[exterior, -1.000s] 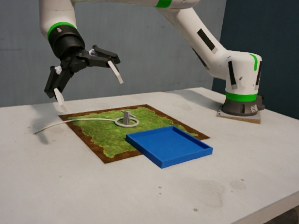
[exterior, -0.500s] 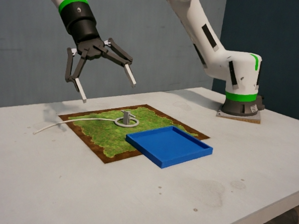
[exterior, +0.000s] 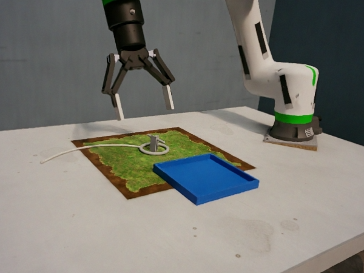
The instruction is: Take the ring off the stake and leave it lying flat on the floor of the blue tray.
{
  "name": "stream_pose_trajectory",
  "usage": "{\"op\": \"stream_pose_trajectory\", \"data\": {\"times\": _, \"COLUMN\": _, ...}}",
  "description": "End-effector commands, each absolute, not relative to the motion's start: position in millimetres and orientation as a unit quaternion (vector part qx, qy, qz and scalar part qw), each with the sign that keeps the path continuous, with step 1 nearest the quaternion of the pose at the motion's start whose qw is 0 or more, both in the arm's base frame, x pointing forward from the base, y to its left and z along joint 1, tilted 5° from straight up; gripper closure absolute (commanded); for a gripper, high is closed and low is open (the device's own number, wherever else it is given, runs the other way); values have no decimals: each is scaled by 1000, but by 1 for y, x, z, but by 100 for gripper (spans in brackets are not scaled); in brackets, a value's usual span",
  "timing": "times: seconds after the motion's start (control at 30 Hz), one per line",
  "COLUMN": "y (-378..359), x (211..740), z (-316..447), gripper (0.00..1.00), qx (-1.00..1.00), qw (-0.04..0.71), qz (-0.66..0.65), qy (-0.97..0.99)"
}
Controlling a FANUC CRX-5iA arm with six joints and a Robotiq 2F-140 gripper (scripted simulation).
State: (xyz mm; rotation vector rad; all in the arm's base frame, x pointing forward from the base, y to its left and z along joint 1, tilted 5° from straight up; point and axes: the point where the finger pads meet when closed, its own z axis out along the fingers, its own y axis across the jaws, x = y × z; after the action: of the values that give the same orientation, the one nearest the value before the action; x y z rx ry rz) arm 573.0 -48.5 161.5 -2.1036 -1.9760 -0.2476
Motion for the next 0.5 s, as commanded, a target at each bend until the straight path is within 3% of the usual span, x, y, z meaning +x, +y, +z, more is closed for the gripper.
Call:
{"op": "stream_pose_trajectory", "data": {"times": 0.0, "y": -73, "x": 545, "z": 152, "gripper": 0, "qx": -702, "qw": 45, "qz": -49, "qy": -709}}
{"op": "stream_pose_trajectory", "data": {"times": 0.13, "y": -73, "x": 545, "z": 152, "gripper": 0, "qx": -702, "qw": 45, "qz": -49, "qy": -709}}
{"op": "stream_pose_trajectory", "data": {"times": 0.47, "y": -106, "x": 509, "z": 140, "gripper": 0, "qx": -663, "qw": -38, "qz": 6, "qy": -747}}
